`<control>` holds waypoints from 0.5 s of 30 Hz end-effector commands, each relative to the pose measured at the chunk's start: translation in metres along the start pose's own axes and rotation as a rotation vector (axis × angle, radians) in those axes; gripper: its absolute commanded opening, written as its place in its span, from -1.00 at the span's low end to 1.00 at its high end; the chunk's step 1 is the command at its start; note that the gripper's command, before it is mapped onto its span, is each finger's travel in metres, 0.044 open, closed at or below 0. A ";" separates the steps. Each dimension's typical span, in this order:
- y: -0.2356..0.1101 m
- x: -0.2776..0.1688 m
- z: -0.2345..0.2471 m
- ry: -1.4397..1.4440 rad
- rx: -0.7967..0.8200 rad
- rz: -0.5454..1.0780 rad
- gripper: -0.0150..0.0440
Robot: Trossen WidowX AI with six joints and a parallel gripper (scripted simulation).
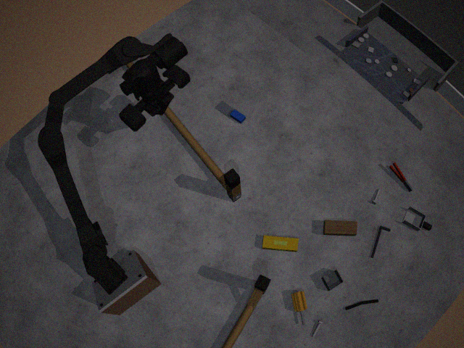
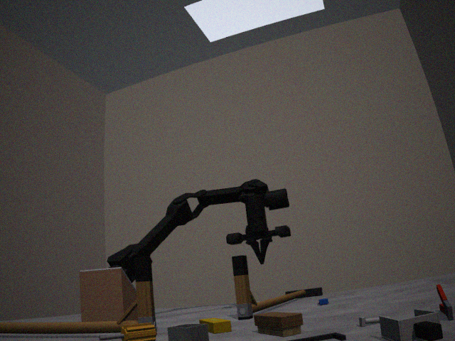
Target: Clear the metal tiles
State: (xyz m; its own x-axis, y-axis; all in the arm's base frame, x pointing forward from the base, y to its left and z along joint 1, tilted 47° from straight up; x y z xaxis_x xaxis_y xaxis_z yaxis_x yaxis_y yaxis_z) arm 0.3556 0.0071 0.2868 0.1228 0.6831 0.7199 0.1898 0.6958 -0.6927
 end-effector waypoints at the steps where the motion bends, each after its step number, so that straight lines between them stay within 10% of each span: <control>1: -0.021 0.001 0.016 0.070 -0.018 -0.006 -0.49; 15: -0.027 0.001 0.026 0.134 -0.025 -0.007 -0.49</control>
State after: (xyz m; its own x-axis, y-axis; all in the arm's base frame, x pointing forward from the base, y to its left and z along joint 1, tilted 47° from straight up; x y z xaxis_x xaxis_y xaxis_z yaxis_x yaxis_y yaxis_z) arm 0.3240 -0.0081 0.3088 0.2424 0.6452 0.7245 0.2183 0.6914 -0.6888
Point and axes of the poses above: the point midway between the two fingers, 35 mm back from their tips, its own y axis out along the fingers, its own z axis across the jaws, x = y × z, the point moved 6 cm from there along -y, back along the fingers, and after that the axes turned 7 degrees about y, right-handed, at the moved point
